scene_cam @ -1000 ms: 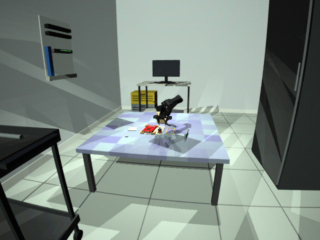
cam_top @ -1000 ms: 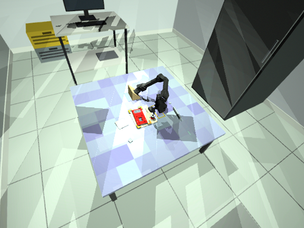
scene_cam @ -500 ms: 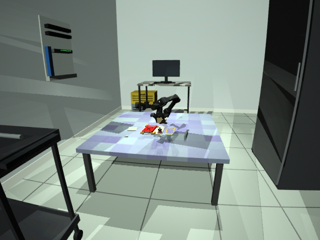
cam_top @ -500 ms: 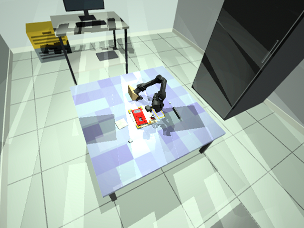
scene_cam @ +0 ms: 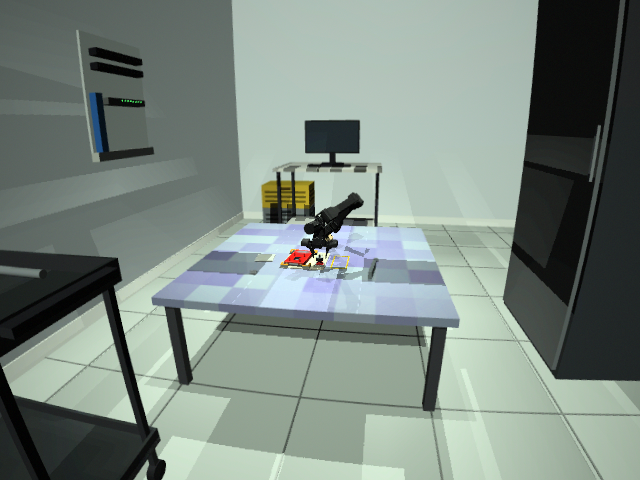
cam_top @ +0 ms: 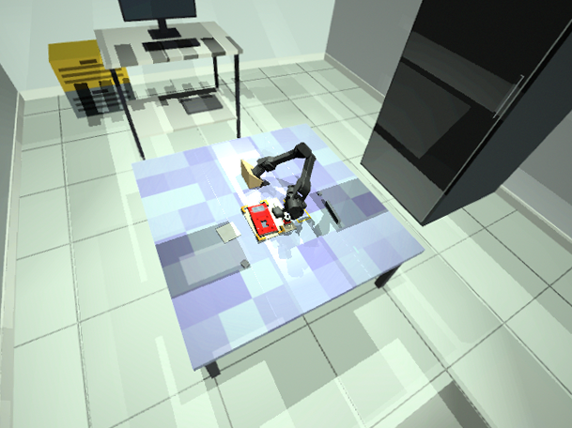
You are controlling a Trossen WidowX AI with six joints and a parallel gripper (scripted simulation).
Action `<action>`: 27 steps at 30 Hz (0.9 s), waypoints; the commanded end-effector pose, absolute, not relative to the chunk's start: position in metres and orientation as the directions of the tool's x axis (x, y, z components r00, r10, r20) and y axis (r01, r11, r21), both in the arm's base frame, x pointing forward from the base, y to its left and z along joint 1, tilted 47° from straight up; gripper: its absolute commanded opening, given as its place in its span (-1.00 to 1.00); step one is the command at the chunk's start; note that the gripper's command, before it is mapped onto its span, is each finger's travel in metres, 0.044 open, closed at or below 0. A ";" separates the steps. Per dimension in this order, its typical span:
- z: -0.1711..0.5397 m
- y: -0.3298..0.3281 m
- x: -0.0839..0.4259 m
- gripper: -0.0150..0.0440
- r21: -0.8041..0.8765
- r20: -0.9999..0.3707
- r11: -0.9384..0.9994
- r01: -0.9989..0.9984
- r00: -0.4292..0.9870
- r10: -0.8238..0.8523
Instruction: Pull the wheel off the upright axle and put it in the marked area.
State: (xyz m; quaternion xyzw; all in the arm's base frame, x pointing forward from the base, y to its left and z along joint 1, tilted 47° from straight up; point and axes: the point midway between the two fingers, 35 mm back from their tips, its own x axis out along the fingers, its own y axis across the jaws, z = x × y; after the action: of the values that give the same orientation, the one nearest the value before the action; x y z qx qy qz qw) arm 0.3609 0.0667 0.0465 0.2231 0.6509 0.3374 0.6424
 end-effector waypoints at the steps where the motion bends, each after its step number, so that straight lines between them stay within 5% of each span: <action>1: 0.043 0.070 0.361 0.53 0.729 -0.682 0.670 -0.136 -0.067 0.728; 5: 0.046 0.068 0.361 0.17 0.726 -0.686 0.673 -0.143 -0.075 0.724; 13: 0.046 0.068 0.361 -0.01 0.726 -0.686 0.673 -0.143 -0.075 0.724; 18: 0.046 0.067 0.361 -0.46 0.726 -0.686 0.673 -0.143 -0.074 0.724; 27: 0.048 0.065 0.361 -0.49 0.726 -0.686 0.673 -0.142 -0.074 0.724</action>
State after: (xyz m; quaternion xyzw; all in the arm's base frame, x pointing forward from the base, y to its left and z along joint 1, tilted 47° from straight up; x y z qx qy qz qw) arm 0.3606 0.0662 0.0468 0.2251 0.6515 0.3362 0.6418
